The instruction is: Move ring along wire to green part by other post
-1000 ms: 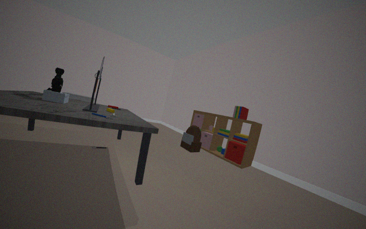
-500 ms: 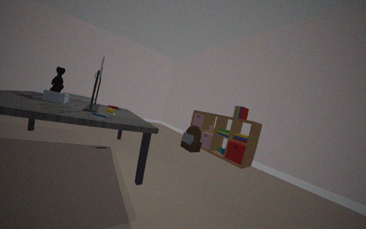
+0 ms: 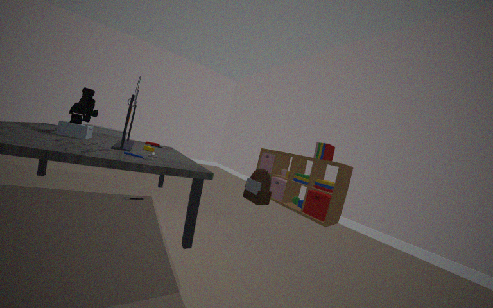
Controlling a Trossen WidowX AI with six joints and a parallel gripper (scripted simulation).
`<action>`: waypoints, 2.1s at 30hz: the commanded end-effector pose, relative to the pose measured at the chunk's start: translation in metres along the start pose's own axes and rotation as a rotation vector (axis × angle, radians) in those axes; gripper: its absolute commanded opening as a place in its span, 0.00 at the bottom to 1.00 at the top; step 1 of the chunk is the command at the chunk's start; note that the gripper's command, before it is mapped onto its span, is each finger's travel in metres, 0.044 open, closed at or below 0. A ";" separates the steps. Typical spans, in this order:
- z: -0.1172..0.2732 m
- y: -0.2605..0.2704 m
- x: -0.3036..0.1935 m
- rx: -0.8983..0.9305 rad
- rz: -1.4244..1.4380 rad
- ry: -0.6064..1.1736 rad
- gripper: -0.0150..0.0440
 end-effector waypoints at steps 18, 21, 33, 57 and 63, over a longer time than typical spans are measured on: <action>0.084 0.050 0.114 0.033 0.463 -0.198 0.53; 0.100 0.056 0.129 0.028 0.536 -0.231 0.53; 0.166 0.075 0.182 -0.017 0.829 -0.366 0.53; 0.303 0.095 0.244 -0.238 1.379 -0.602 0.53; 0.336 0.097 0.252 -0.318 1.509 -0.649 0.53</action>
Point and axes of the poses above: the point midway between the two fingers, 35 mm back from their tips, its own z axis back along the fingers, its own y axis across the jaws, x = y × z, the point moved 10 cm from there along z, back along the fingers, and after that the axes turned 4 degrees about z, right-handed, at the moved point
